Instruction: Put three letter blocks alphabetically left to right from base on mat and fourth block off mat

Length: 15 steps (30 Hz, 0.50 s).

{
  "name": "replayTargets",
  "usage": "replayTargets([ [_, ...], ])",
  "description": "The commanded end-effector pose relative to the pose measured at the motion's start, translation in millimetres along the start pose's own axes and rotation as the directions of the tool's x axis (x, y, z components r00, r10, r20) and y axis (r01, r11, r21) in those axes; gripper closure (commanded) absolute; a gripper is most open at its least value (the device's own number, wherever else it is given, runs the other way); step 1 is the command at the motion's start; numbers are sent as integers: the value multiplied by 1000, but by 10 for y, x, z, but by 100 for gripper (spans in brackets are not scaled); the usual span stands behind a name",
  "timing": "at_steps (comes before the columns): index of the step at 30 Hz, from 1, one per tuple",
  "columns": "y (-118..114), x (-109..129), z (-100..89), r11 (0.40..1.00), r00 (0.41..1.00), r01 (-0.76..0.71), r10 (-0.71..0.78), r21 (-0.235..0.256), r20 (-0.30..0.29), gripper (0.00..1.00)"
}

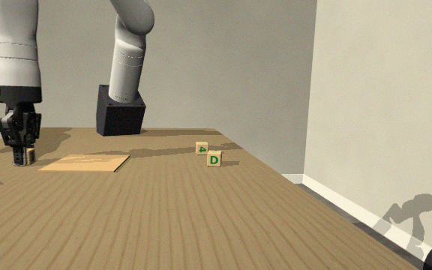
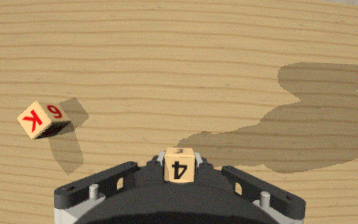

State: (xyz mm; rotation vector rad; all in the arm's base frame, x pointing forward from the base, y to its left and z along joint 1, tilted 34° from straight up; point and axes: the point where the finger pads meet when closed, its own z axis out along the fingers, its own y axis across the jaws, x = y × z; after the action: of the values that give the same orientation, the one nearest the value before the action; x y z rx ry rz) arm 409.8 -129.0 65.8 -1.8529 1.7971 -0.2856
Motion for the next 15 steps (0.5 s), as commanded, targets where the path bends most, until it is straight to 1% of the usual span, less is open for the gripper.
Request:
replayTargets([
  [1, -2, 4, -3, 1000, 1000, 0, 0, 0, -1, 74],
  [3, -2, 4, -3, 1000, 1000, 0, 0, 0, -1, 74],
  [4, -2, 4, -3, 1000, 1000, 0, 0, 0, -1, 70],
  [6, -2, 4, -3, 1000, 1000, 0, 0, 0, -1, 70],
  [7, -2, 4, -3, 1000, 1000, 0, 0, 0, -1, 66],
  [9, -2, 4, -3, 1000, 1000, 0, 0, 0, -1, 66],
  [10, -2, 4, -3, 1000, 1000, 0, 0, 0, -1, 62],
  [14, -2, 4, -3, 1000, 1000, 0, 0, 0, -1, 62],
  [15, -2, 4, -3, 1000, 1000, 0, 0, 0, -1, 58],
])
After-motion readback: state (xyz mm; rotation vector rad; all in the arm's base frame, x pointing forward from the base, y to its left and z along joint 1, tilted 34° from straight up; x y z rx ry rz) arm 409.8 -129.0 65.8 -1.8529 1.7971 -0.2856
